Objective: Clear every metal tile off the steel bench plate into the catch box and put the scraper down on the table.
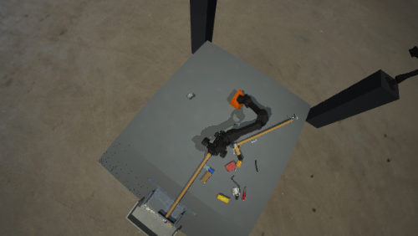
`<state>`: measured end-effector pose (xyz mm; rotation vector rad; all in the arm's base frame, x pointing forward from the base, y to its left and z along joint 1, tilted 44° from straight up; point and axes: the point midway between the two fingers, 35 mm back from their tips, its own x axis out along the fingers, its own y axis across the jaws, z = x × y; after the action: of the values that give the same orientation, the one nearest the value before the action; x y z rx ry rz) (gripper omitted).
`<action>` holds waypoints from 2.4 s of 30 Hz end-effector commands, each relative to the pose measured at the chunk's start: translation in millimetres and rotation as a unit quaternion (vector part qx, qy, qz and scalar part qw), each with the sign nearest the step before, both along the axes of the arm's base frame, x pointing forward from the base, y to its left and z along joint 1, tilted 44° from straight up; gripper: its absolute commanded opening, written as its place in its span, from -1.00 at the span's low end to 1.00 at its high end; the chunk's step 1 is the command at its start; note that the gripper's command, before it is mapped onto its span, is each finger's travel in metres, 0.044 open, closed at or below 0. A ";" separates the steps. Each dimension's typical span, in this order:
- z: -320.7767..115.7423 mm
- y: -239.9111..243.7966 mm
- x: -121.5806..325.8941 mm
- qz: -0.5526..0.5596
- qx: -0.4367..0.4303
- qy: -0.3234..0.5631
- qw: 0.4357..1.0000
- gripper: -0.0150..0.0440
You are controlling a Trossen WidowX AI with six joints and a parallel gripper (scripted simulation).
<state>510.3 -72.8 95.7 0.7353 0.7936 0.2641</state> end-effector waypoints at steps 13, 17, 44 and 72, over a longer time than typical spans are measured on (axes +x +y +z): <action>8.4 -5.0 -21.2 -0.004 -0.001 -0.006 1.000 -0.49; 9.1 -4.9 -26.7 -0.004 -0.001 -0.006 1.000 -0.49; 11.4 -2.5 -64.8 -0.005 -0.002 -0.006 1.000 -0.49; 9.8 3.1 -105.1 -0.006 -0.002 -0.006 1.000 -0.49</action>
<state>408.2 -66.3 100.3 0.7403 0.7972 0.2562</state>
